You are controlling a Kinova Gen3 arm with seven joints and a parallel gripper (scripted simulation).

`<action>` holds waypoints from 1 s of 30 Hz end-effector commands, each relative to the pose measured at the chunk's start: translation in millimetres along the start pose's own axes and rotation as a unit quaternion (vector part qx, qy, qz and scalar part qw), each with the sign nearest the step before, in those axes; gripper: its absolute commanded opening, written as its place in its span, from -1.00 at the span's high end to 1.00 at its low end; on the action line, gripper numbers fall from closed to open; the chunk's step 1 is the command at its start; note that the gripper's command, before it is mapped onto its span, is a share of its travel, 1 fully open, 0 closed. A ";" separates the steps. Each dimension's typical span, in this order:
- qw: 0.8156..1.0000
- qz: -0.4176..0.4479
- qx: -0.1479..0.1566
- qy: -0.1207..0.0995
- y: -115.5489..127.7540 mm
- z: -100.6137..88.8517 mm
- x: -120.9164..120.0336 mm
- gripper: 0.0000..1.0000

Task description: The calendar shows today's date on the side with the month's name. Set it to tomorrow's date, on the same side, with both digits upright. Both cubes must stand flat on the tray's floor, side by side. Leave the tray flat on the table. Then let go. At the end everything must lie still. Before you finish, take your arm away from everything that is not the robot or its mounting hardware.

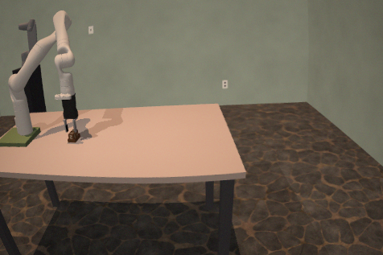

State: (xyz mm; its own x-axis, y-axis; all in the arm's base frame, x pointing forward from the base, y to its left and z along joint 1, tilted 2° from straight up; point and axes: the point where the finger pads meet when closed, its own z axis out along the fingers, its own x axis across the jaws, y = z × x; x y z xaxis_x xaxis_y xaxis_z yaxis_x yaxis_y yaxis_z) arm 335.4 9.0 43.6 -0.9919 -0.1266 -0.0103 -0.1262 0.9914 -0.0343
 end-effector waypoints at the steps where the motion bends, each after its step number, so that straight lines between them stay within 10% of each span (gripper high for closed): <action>1: 1.000 0.000 0.000 0.000 -0.2 1.0 -0.1 -0.80; 30: 1.000 0.000 0.000 0.000 -0.2 29.0 -0.1 -0.80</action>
